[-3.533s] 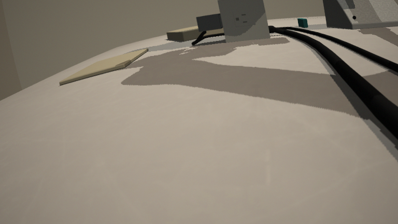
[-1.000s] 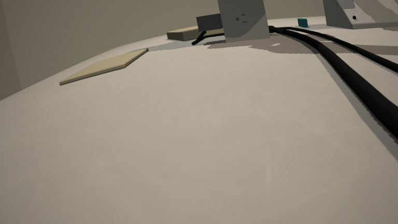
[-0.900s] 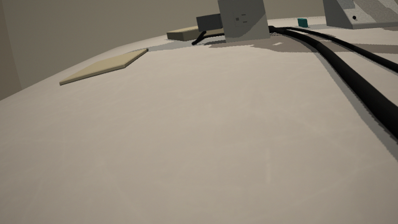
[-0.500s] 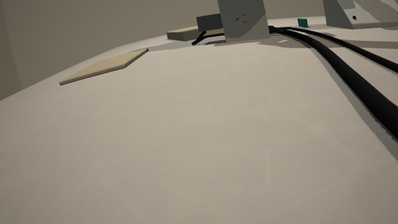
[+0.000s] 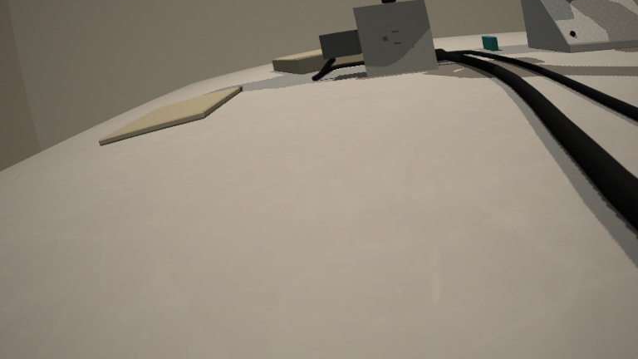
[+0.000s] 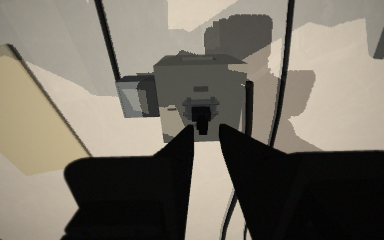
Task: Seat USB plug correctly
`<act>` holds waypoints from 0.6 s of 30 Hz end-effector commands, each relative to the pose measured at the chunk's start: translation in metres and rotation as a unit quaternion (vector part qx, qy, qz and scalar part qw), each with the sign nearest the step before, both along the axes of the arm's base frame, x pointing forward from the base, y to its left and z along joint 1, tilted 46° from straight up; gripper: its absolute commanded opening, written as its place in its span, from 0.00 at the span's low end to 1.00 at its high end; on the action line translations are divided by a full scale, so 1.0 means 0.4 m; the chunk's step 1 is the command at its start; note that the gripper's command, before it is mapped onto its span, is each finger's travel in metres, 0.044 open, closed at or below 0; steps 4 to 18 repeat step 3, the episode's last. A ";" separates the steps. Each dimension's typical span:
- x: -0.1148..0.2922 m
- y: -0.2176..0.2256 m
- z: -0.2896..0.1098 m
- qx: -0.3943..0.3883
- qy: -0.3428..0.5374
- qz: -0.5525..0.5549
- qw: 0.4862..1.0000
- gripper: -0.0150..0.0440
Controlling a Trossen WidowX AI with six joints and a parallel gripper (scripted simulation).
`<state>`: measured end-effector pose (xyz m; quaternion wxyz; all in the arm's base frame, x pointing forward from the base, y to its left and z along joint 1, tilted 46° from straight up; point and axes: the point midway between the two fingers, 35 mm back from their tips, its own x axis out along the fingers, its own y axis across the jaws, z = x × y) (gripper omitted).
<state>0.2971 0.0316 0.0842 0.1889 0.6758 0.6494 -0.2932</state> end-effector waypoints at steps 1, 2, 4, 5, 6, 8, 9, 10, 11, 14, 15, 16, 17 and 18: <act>0.007 -0.012 0.009 -0.003 -0.005 -0.001 1.000 0.42; 0.007 -0.014 0.010 -0.003 -0.005 -0.001 1.000 0.42; 0.007 -0.016 0.012 -0.003 -0.005 -0.001 1.000 0.42; 0.007 -0.016 0.012 -0.003 -0.005 -0.001 1.000 0.42; 0.007 -0.016 0.012 -0.003 -0.005 -0.001 1.000 0.42; 0.007 -0.016 0.012 -0.003 -0.005 -0.001 1.000 0.42; 0.007 -0.016 0.012 -0.003 -0.005 -0.001 1.000 0.42; 0.007 -0.016 0.012 -0.003 -0.005 -0.001 1.000 0.42; 0.007 -0.016 0.012 -0.003 -0.005 -0.001 1.000 0.42; 0.007 -0.016 0.012 -0.003 -0.005 -0.001 1.000 0.42; 0.007 -0.016 0.012 -0.003 -0.005 -0.001 1.000 0.42; 0.007 -0.016 0.012 -0.003 -0.005 -0.001 1.000 0.42; 0.007 -0.016 0.012 -0.003 -0.005 -0.001 1.000 0.42; 0.007 -0.016 0.012 -0.003 -0.005 -0.001 1.000 0.42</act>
